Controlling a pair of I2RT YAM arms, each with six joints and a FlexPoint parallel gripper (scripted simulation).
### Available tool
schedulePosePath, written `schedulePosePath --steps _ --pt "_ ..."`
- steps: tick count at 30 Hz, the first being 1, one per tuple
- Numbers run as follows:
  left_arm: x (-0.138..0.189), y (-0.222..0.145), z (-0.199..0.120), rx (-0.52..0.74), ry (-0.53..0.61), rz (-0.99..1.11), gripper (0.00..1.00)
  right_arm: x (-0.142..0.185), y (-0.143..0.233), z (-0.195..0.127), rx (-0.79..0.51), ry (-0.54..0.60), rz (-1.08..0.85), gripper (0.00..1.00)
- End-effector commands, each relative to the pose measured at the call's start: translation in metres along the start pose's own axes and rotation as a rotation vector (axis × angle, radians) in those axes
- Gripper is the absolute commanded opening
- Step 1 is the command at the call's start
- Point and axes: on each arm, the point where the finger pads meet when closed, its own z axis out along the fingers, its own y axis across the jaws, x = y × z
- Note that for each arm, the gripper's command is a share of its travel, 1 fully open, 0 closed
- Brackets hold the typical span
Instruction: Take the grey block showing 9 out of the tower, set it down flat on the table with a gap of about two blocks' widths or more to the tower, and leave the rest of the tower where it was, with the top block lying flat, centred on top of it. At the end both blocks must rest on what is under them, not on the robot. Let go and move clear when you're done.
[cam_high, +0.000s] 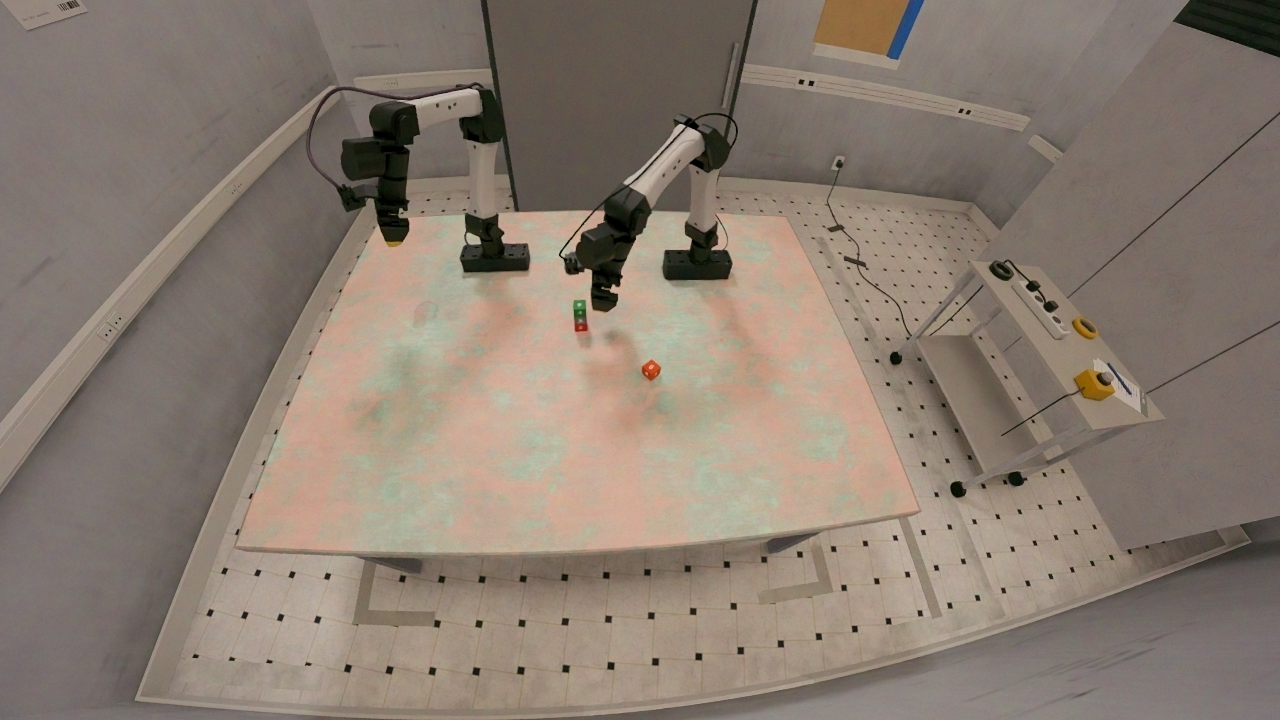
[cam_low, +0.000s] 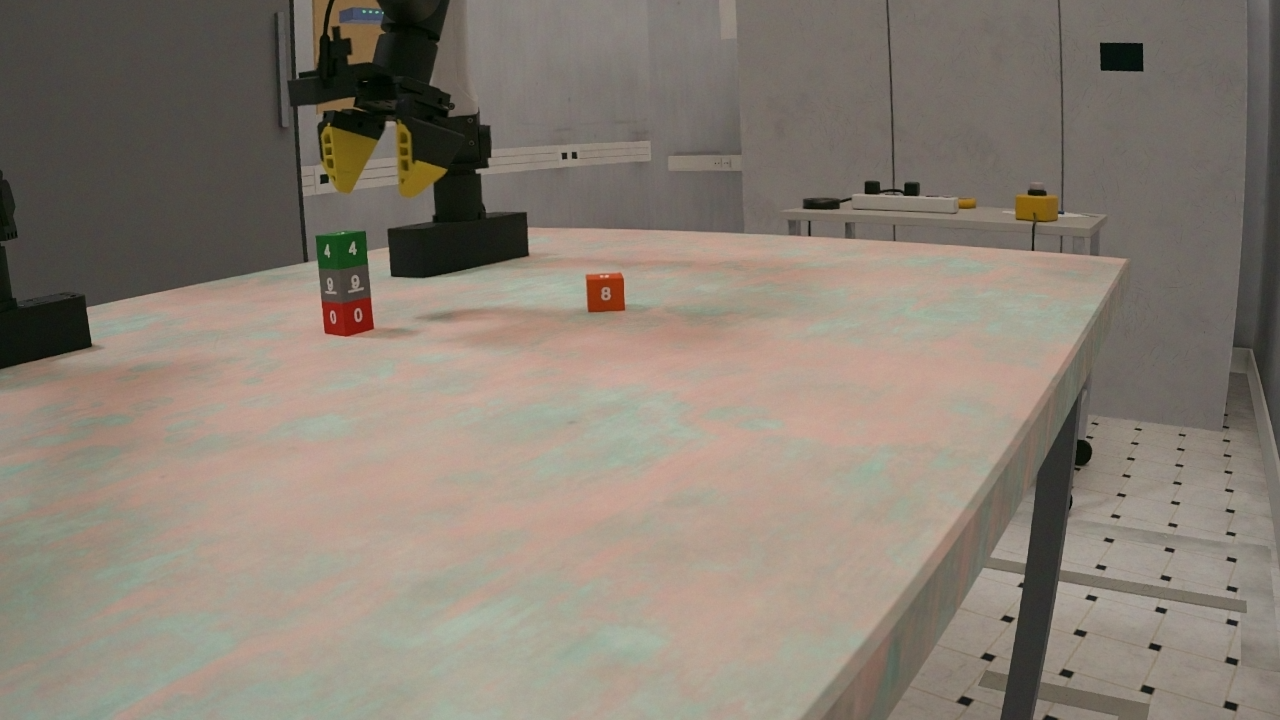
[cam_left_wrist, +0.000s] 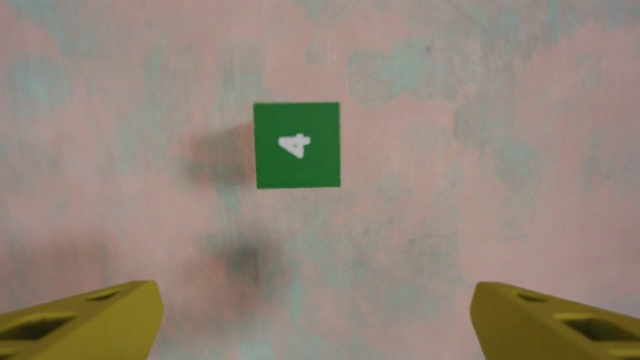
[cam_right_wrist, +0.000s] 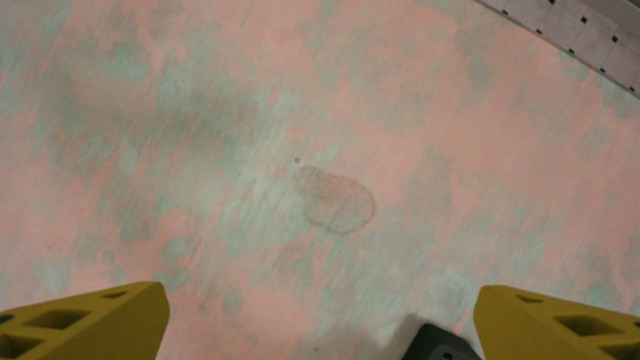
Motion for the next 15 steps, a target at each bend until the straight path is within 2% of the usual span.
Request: schedulePosePath --steps 1,13,15 --pt "-0.004 0.003 -0.001 -0.021 0.061 -0.267 1.0 -0.001 0.0 -0.002 -0.004 -0.008 0.002 1.0" --pt "-0.016 0.004 0.01 -0.085 0.15 -0.766 1.0 -0.001 0.0 -0.002 -0.004 -0.008 0.002 1.0" --pt "-0.016 0.004 0.01 -0.085 0.15 -0.766 1.0 -0.001 0.0 -0.002 -0.004 -0.008 0.002 1.0"
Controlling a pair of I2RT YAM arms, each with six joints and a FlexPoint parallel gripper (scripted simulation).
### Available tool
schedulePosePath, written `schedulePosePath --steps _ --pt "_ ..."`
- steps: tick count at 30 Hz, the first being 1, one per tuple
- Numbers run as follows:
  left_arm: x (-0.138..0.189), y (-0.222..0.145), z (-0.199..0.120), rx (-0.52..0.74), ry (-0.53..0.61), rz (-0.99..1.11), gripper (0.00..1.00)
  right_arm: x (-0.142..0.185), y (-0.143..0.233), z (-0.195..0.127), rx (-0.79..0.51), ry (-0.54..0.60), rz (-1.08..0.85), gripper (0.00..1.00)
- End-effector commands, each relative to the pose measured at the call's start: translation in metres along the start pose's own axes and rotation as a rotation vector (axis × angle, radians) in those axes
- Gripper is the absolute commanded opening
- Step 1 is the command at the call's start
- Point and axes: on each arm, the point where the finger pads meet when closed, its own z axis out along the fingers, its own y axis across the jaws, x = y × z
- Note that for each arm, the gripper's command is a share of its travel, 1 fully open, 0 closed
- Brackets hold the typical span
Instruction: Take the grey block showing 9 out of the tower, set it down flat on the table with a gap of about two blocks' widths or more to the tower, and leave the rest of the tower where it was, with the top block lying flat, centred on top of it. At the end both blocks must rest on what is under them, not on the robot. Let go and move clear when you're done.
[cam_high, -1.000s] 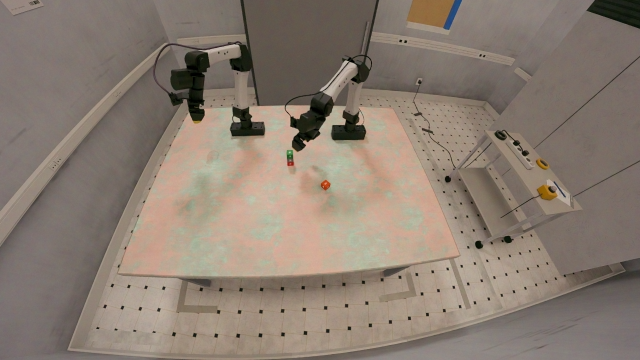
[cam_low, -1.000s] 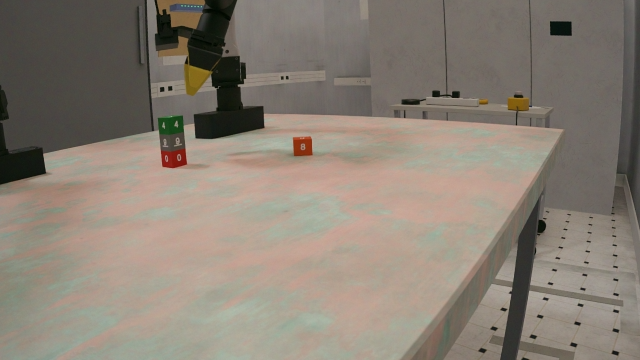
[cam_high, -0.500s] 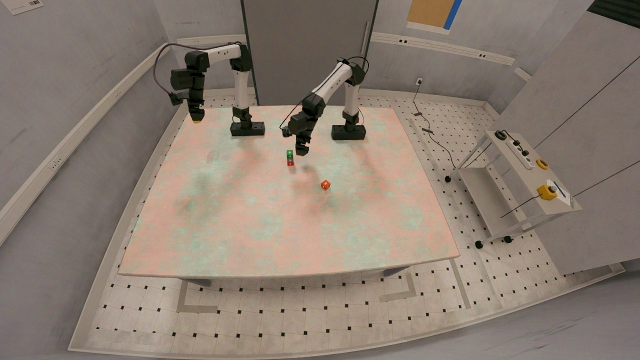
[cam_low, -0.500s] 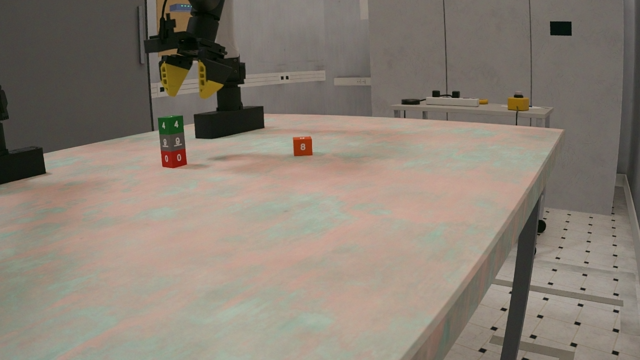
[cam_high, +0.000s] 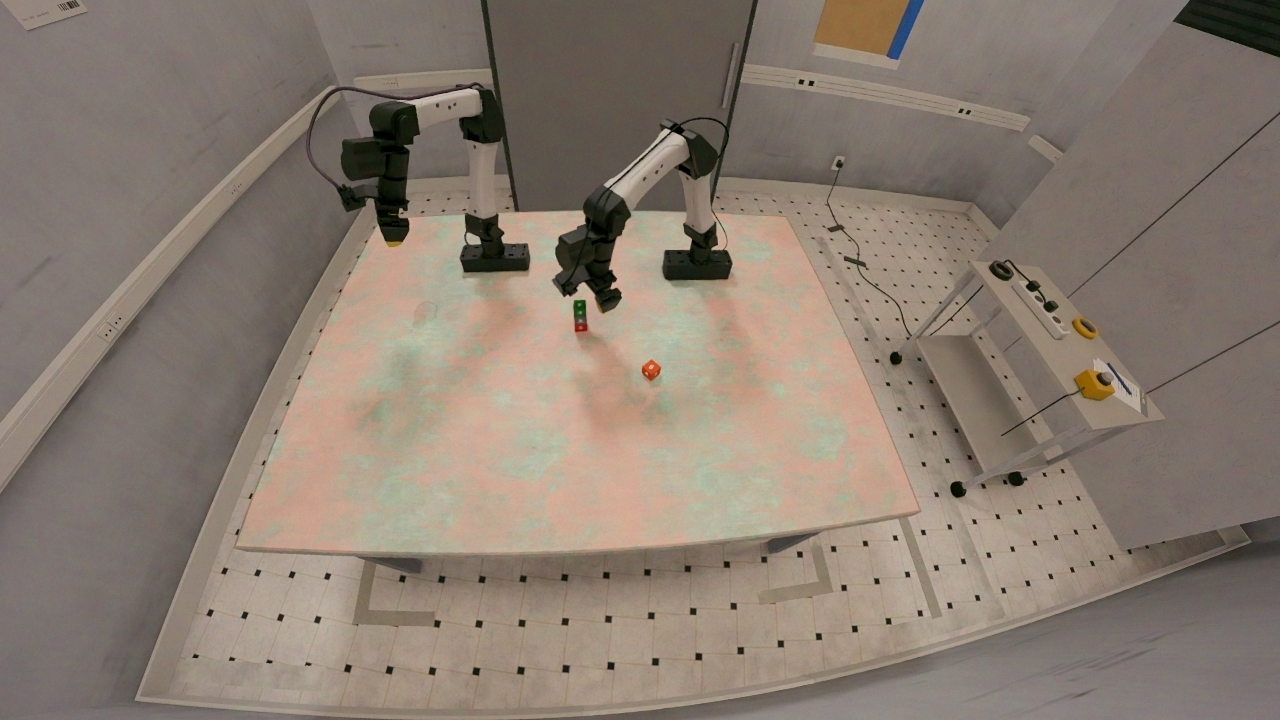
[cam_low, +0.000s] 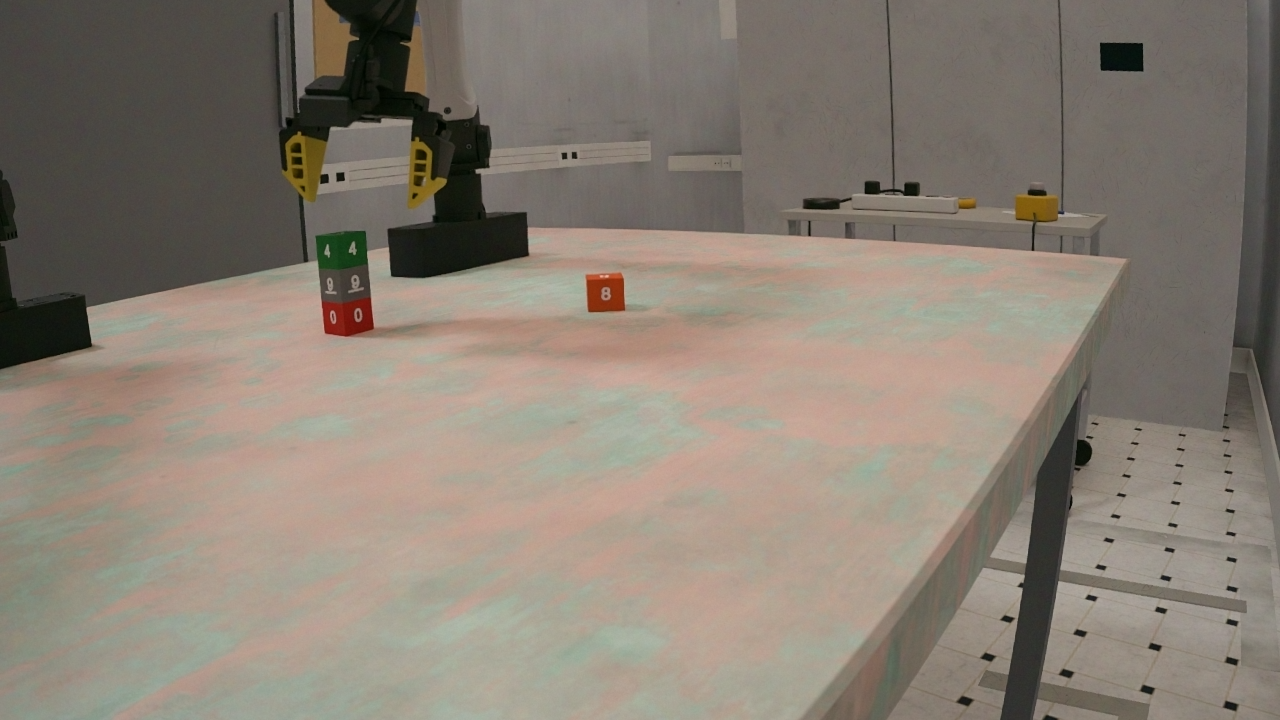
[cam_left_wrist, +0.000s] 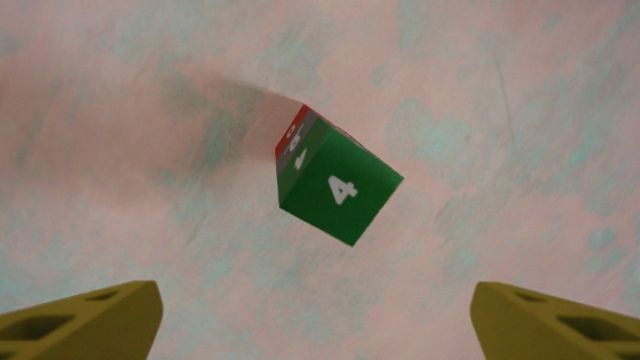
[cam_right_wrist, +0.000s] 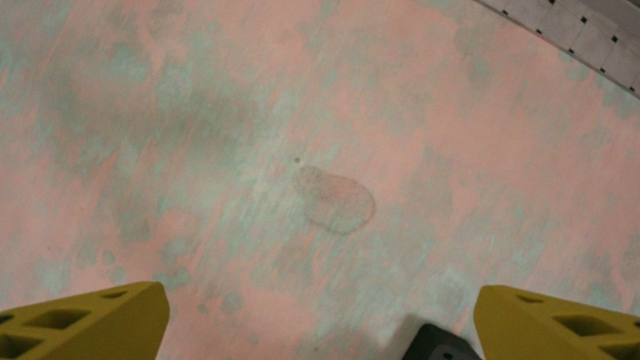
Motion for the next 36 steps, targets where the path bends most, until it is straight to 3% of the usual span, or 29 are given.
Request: schedulePosePath --steps 1,13,17,22,26,32,36 --pt "-0.001 0.002 -0.004 -0.054 0.048 -0.24 1.0 -0.001 0.0 -0.002 -0.004 -0.008 0.002 1.0" --pt "-0.015 -0.005 0.004 -0.16 0.05 -0.754 1.0 -0.001 0.0 -0.002 -0.004 -0.008 0.002 1.0" --pt "-0.017 -0.008 0.008 -0.172 0.051 -0.802 1.0 -0.001 0.0 -0.002 -0.004 -0.008 0.002 1.0" --pt "-0.02 -0.01 0.01 -0.241 0.029 -1.08 1.0 -0.001 0.0 -0.002 -0.004 -0.008 0.002 1.0" --pt "-0.025 -0.013 0.01 -0.215 0.035 -0.971 1.0 -0.001 0.0 -0.002 -0.004 -0.008 0.002 1.0" --pt "-0.018 -0.004 0.043 -0.213 0.038 -0.979 1.0 -0.001 0.0 -0.002 -0.004 -0.008 0.002 1.0" --pt "-0.023 -0.004 0.035 -0.183 0.001 -0.983 1.0 -0.001 0.0 -0.002 -0.004 -0.008 0.002 1.0"
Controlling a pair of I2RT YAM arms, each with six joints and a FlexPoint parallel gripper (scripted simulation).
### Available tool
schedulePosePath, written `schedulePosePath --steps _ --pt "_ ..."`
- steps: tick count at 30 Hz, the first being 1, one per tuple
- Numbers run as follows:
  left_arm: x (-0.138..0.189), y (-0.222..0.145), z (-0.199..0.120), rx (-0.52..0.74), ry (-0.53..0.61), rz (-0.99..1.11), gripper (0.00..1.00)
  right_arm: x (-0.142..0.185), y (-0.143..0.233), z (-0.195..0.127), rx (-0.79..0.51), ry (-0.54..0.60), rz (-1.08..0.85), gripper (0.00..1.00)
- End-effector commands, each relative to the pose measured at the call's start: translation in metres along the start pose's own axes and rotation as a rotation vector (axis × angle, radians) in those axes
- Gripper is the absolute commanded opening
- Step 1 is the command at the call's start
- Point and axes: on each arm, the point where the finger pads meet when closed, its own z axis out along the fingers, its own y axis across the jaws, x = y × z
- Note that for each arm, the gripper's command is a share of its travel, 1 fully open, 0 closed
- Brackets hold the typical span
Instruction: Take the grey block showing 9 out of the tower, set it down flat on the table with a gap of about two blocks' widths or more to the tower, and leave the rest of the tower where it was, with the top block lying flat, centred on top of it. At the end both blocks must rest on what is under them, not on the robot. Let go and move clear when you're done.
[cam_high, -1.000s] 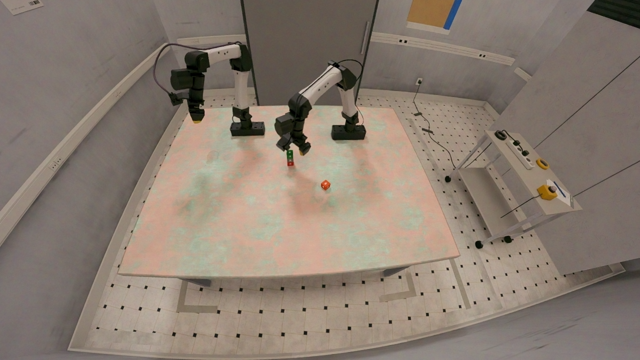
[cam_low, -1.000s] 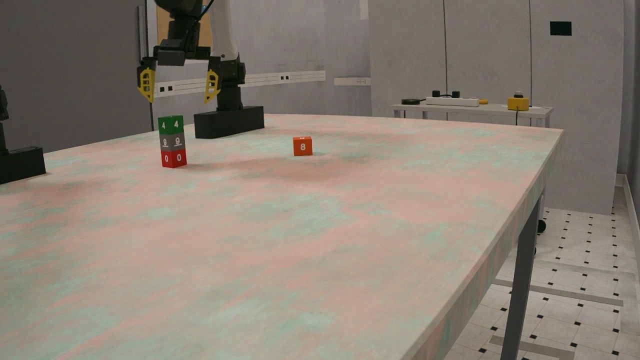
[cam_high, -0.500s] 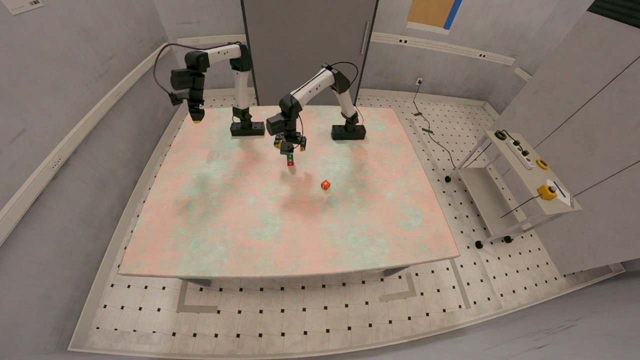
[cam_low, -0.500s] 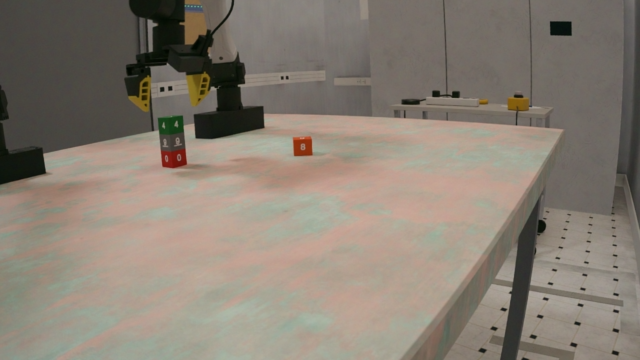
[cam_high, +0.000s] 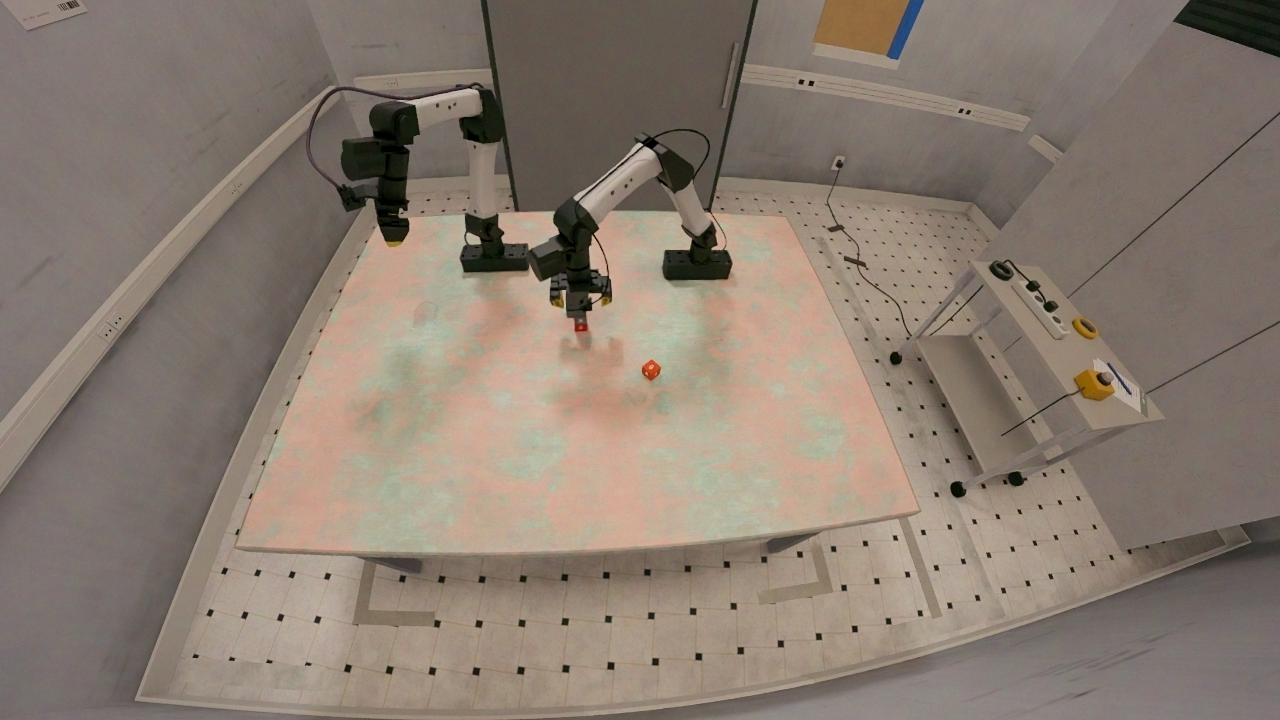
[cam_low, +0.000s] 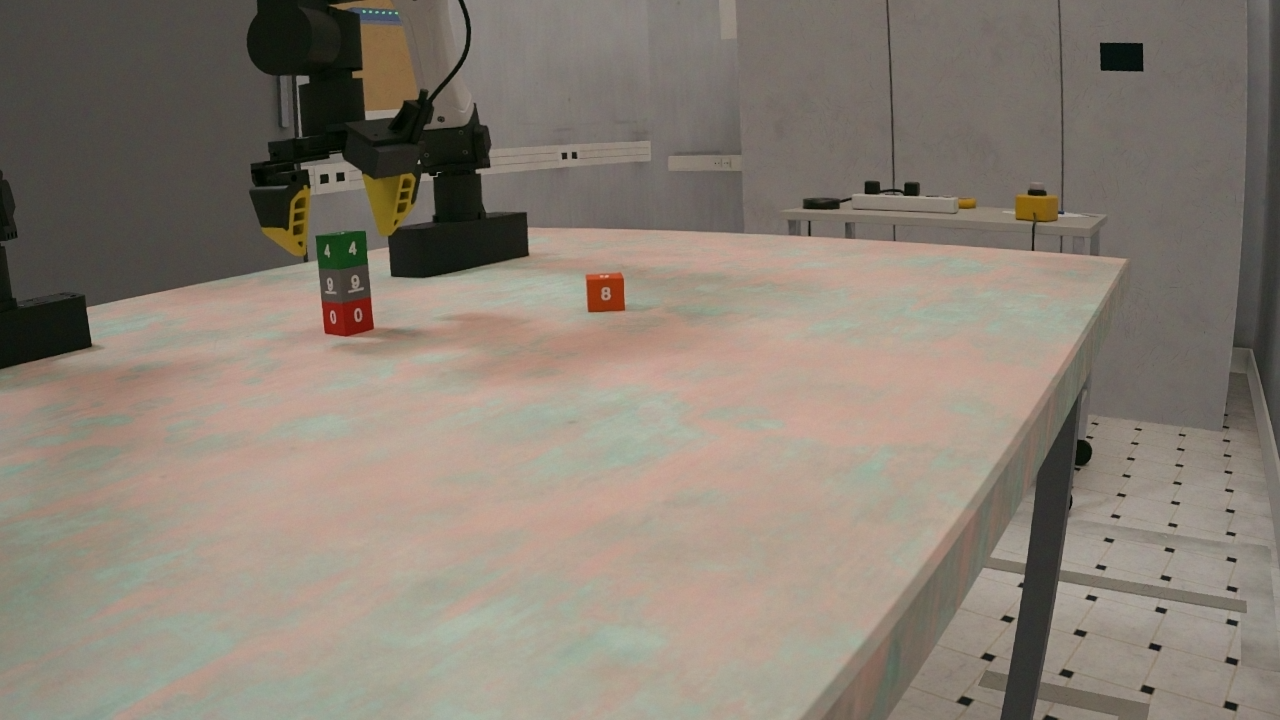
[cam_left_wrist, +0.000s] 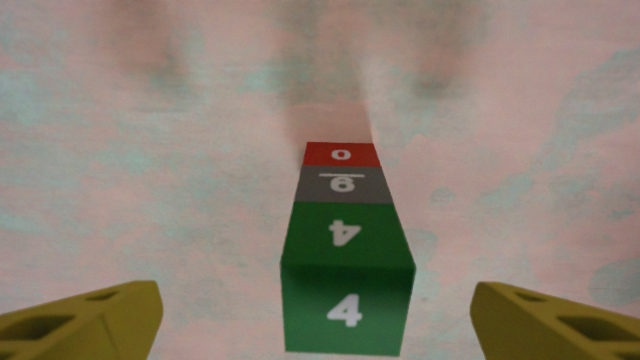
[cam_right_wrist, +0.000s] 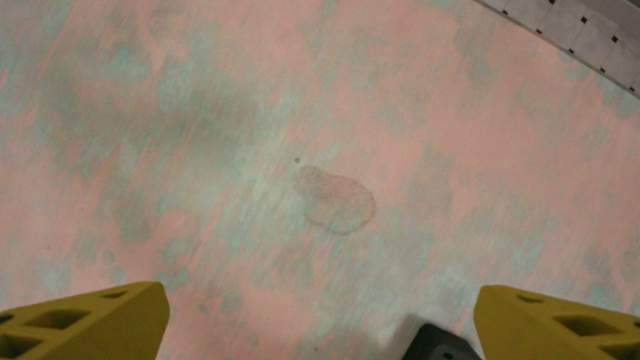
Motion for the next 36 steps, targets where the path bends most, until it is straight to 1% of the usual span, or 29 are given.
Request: schedulePosePath --steps 1,4,8,10,11,15,16,17,24,25,36 --pt "-0.009 -0.005 0.01 0.032 -0.024 -0.023 1.0 -0.001 0.0 -0.002 -0.004 -0.008 0.002 1.0" --pt "-0.008 -0.012 0.002 0.058 -0.035 -0.011 1.0 -0.001 0.0 -0.002 -0.004 -0.008 0.002 1.0" --pt "-0.006 -0.008 0.001 0.064 -0.027 0.005 1.0 -0.001 0.0 -0.002 -0.004 -0.008 0.002 1.0" --pt "-0.009 -0.013 -0.005 0.079 -0.042 0.003 1.0 -0.001 0.0 -0.002 -0.004 -0.008 0.002 1.0" --pt "-0.007 -0.009 -0.004 0.079 -0.034 0.004 0.32 -0.001 0.0 -0.002 -0.004 -0.008 0.002 1.0" --pt "-0.01 -0.011 -0.005 0.084 -0.04 0.001 0.32 -0.001 0.0 -0.002 -0.004 -0.008 0.002 1.0" --pt "-0.008 -0.013 -0.001 0.075 -0.041 0.008 0.32 -0.001 0.0 -0.002 -0.004 -0.008 0.002 1.0" --pt "-0.004 -0.011 -0.005 0.083 -0.039 0.015 0.32 -0.001 0.0 -0.002 -0.004 -0.008 0.002 1.0" --pt "-0.004 -0.012 -0.001 0.078 -0.031 0.017 0.32 -0.001 0.0 -0.002 -0.004 -0.008 0.002 1.0" --pt "-0.006 -0.015 -0.021 0.097 -0.043 0.017 0.32 -0.001 0.0 -0.002 -0.004 -0.008 0.002 1.0" --pt "-0.005 -0.012 -0.046 0.09 -0.048 0.015 0.32 -0.001 0.0 -0.002 -0.004 -0.008 0.002 1.0"
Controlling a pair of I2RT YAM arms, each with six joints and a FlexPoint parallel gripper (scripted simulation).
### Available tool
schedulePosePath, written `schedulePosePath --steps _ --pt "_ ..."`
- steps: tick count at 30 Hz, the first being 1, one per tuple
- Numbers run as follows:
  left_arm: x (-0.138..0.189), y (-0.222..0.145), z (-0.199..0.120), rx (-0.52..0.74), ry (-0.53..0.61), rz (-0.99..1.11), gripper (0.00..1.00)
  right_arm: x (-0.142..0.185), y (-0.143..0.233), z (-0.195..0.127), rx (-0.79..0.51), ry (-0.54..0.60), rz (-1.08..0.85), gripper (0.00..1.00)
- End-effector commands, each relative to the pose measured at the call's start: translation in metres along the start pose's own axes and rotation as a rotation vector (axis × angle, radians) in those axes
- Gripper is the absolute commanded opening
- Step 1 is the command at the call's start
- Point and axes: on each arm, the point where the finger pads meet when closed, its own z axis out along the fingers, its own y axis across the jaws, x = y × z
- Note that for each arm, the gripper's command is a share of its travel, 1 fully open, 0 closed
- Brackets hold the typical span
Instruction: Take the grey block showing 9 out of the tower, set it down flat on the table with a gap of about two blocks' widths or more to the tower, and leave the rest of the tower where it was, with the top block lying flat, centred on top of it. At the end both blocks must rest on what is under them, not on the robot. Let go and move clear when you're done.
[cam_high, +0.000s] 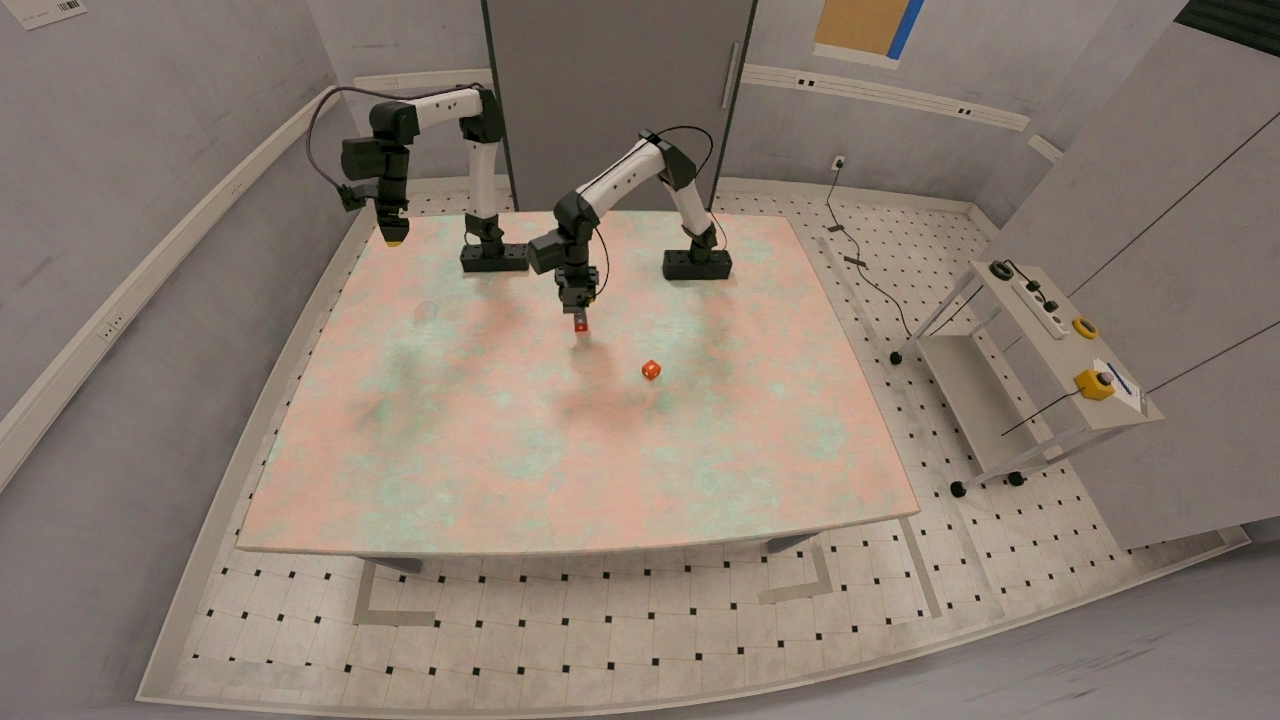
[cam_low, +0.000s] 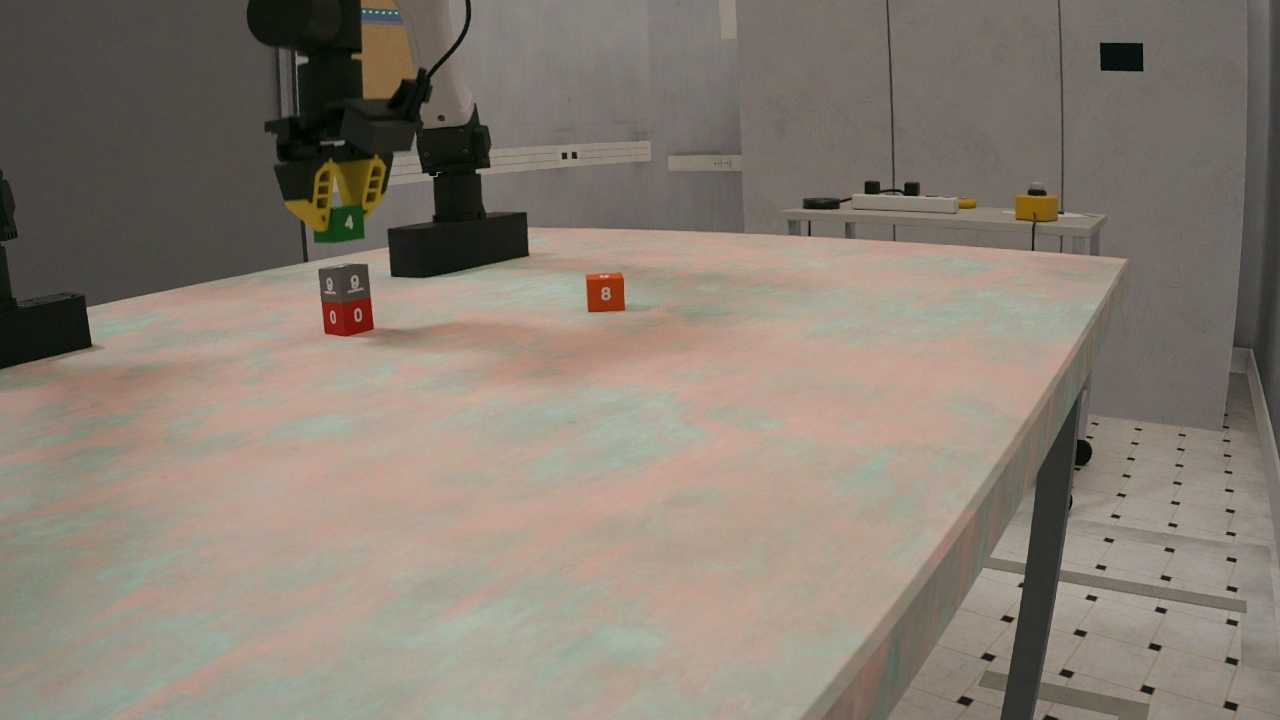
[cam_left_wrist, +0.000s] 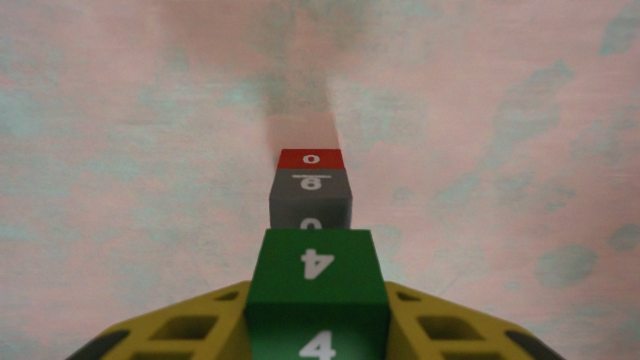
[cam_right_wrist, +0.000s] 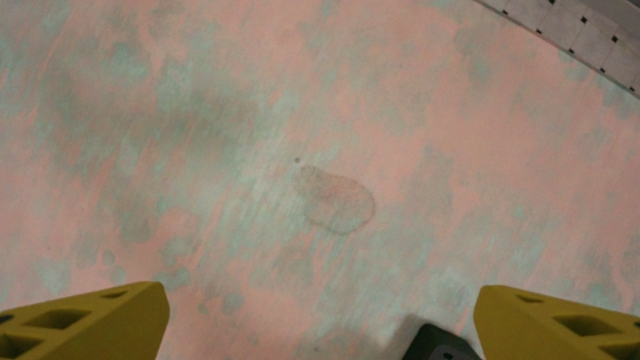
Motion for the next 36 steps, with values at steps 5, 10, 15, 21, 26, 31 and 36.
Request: schedulePosePath --steps 5,10,15,21,26,31,36 --pt "0.0 -0.004 -0.025 0.029 -0.014 0.013 0.32 -0.001 0.0 -0.002 -0.004 -0.008 0.002 1.0" --pt "-0.002 0.015 -0.02 -0.008 -0.011 0.003 0.32 0.003 0.013 0.01 -0.019 0.026 -0.014 1.0" --pt "-0.01 0.012 -0.022 0.029 -0.036 0.012 0.32 0.004 0.026 0.011 -0.041 0.027 -0.038 1.0" --pt "-0.021 0.04 -0.026 0.03 -0.042 0.027 0.32 0.015 0.085 0.015 -0.129 0.051 -0.142 1.0" --pt "-0.026 0.071 -0.028 0.048 -0.031 0.045 0.32 0.052 0.148 0.023 -0.198 0.108 -0.282 1.0" --pt "-0.027 0.077 -0.026 0.054 -0.032 0.048 0.32 0.068 0.162 0.023 -0.194 0.115 -0.338 1.0" --pt "-0.032 0.123 -0.029 0.013 -0.045 0.027 0.32 0.136 0.209 0.042 -0.22 0.22 -0.5 1.0"
